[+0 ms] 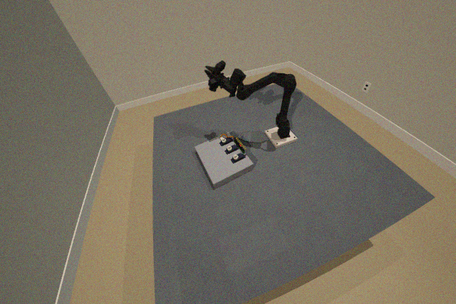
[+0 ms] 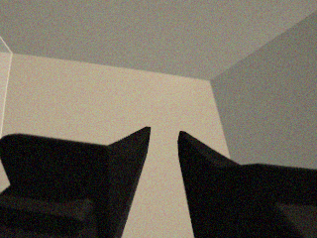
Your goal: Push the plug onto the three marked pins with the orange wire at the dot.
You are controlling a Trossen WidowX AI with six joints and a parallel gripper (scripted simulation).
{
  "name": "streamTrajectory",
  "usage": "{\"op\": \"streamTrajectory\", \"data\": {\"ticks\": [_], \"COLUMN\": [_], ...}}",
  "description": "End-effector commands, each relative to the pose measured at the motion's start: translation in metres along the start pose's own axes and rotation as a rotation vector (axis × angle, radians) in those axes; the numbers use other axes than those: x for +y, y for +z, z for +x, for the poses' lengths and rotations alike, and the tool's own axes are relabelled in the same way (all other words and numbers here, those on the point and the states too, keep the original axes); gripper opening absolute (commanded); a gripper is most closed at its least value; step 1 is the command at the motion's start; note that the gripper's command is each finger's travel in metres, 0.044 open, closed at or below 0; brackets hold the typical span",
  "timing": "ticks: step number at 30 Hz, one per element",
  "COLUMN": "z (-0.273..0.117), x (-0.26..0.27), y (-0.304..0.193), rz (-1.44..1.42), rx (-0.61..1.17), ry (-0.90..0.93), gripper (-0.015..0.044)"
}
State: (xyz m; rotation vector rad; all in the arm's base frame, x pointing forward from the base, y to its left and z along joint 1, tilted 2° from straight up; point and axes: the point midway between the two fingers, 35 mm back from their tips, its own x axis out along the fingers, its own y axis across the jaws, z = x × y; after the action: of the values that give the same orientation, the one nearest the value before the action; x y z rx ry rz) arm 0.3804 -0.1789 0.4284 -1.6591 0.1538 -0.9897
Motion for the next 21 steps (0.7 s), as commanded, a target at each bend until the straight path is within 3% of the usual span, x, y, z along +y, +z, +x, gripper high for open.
{"op": "streamTrajectory", "data": {"ticks": [1, 21], "z": [-0.01, -0.061], "x": [0.0, -0.008], "y": [0.01, 0.047], "rz": [0.116, 0.675], "rx": [-0.051, -0.222], "ry": [0.035, 0.243], "gripper": [0.0115, 0.0115]}}
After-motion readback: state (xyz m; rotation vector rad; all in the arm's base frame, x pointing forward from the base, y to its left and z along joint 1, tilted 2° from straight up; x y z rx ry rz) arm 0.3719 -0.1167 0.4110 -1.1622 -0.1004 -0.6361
